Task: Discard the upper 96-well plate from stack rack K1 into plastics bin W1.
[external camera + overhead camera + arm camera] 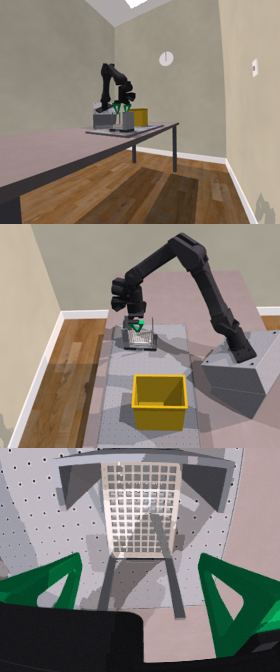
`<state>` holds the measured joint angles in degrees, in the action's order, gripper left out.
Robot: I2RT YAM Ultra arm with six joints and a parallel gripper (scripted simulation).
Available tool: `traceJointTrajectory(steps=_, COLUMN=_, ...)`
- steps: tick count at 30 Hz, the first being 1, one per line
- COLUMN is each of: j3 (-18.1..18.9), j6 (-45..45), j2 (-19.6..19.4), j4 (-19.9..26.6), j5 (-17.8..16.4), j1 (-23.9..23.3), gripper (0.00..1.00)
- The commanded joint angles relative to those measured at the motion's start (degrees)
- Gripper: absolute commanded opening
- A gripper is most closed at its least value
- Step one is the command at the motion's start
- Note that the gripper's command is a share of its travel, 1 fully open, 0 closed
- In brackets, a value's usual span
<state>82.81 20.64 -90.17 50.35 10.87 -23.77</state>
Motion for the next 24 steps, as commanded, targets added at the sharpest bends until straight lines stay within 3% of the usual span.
traceJointTrajectory(steps=1, j3=0.0, j6=0.2, j2=0.2, j4=-2.0, j5=-0.5, j1=0.0, gripper=1.0)
traceJointTrajectory(steps=24, j3=-2.3, j6=1.0, j2=-3.2, j4=-7.9, j5=-1.0, j1=-1.0, gripper=1.0)
